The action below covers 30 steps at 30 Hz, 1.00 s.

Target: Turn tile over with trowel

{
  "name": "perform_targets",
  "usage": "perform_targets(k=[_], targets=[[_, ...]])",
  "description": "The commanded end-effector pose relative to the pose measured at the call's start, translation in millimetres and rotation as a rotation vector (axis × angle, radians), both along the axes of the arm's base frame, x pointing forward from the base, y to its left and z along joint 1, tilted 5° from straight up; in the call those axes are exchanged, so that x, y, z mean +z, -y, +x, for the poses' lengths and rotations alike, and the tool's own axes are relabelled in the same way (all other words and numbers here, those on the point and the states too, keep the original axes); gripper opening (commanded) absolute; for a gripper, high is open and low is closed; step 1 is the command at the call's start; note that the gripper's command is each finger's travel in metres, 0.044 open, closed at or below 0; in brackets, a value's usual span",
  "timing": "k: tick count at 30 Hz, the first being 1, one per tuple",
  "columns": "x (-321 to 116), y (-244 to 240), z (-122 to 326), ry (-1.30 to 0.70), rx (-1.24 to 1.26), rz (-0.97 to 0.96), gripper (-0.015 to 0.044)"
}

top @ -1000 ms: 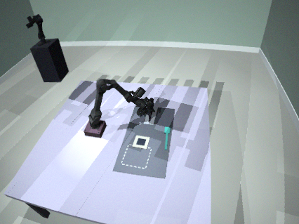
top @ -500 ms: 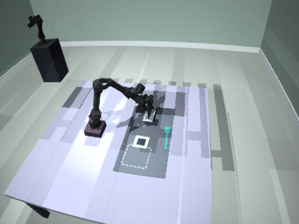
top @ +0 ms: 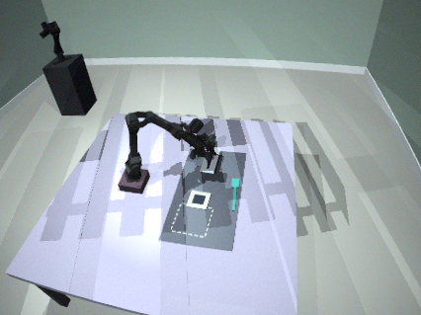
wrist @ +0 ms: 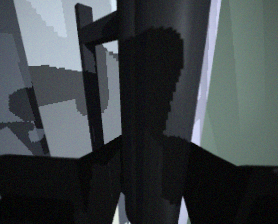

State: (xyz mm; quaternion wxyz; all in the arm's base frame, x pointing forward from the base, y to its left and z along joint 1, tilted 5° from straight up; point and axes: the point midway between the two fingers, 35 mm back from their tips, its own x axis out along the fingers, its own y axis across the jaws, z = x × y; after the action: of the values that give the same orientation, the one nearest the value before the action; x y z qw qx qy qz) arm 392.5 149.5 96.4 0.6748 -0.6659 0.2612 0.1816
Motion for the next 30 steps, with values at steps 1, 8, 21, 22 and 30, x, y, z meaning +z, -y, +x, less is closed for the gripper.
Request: perform_targets(k=[1, 8, 21, 22, 30], targets=[[7, 15, 1, 0.020, -0.001, 0.025, 0.0000], [5, 48, -5, 0.022, -0.006, 0.049, 0.0000], [0, 98, -23, 0.041, -0.010, 0.083, 0.0000], [0, 99, -23, 0.041, -0.010, 0.084, 0.0000], [-1, 99, -23, 0.041, -0.010, 0.084, 0.0000]])
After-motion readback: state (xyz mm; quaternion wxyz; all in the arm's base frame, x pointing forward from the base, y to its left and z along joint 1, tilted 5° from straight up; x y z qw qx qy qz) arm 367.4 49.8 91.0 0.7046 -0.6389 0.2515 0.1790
